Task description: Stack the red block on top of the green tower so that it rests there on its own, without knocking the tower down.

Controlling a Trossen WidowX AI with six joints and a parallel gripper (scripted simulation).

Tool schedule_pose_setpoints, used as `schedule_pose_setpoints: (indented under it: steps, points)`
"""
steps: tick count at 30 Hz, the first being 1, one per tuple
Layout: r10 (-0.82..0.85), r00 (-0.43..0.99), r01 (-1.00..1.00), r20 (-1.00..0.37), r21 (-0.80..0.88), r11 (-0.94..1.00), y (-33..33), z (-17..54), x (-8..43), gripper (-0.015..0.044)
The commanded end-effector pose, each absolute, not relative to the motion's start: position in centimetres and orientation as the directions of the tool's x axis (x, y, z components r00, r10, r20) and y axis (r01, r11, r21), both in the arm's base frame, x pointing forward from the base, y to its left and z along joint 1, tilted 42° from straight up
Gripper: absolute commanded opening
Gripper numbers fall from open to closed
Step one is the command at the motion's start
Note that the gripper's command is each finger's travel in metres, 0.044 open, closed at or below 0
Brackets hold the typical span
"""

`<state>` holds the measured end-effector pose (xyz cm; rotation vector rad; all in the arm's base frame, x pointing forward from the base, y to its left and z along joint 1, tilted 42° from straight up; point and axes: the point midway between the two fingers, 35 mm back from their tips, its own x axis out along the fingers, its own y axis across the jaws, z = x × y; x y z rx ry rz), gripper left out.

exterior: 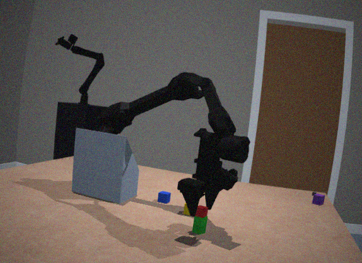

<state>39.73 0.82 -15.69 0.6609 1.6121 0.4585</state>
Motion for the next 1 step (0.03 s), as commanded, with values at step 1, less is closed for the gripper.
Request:
schedule_pose_setpoints:
  steps: [1]
  points:
    - [0.651,-0.064,0.156,-0.756,0.637,0.755,0.82,-15.70,39.72,0.0440]
